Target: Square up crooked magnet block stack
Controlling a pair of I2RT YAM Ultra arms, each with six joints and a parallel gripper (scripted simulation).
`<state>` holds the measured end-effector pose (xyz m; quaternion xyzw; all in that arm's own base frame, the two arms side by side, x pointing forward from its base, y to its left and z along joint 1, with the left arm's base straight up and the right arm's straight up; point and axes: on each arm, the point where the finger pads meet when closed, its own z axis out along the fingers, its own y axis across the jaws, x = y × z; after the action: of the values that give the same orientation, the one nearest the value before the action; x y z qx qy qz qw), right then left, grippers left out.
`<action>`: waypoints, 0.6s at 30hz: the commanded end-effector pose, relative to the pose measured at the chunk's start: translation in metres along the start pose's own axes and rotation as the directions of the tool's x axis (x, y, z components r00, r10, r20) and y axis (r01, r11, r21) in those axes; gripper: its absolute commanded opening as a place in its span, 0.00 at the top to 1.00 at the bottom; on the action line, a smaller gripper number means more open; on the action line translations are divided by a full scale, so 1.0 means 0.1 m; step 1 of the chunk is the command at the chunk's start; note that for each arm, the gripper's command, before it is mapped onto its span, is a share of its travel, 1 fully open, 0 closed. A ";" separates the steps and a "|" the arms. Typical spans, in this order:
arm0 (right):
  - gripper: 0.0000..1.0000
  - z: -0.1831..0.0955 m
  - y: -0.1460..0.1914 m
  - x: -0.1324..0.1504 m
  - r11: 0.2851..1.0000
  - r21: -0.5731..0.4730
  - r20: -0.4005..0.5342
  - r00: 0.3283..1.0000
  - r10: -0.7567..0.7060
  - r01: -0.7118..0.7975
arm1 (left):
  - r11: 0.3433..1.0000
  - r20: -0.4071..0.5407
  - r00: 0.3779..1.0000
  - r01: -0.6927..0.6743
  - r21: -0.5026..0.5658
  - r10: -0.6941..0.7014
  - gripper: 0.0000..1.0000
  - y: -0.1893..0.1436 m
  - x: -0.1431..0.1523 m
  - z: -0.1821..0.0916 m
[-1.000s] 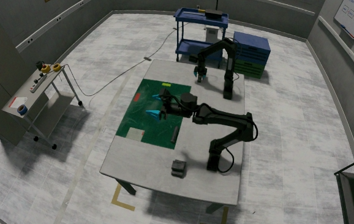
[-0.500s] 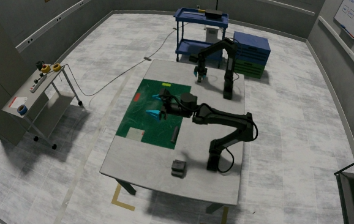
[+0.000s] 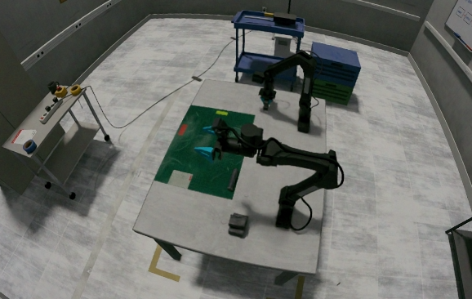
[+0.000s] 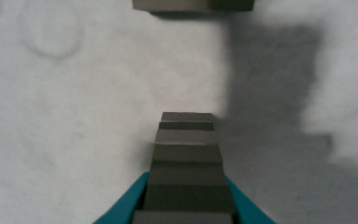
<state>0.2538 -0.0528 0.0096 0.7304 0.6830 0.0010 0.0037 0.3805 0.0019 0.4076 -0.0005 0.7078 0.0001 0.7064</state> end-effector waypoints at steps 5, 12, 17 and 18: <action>0.67 -0.03 0.02 -0.05 1.000 -0.010 0.017 1.000 0.014 -0.014 | 1.000 0.027 1.000 -0.008 0.001 0.008 0.00 -0.02 -0.18 -0.09; 0.68 -0.03 0.02 -0.06 1.000 -0.013 0.017 1.000 0.014 -0.014 | 1.000 0.027 1.000 -0.008 0.001 0.008 0.00 -0.02 -0.18 -0.09; 0.68 -0.03 0.03 -0.06 1.000 -0.018 0.018 1.000 0.014 -0.014 | 1.000 0.027 1.000 -0.008 0.001 0.008 0.00 -0.02 -0.18 -0.09; 0.68 -0.03 0.04 -0.06 1.000 -0.019 0.018 1.000 0.014 -0.014 | 1.000 0.027 1.000 -0.008 0.001 0.008 0.00 -0.02 -0.18 -0.09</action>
<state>0.2532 -0.0528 0.0095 0.7307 0.6827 0.0005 0.0029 0.3805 0.0019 0.4076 -0.0005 0.7078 0.0001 0.7064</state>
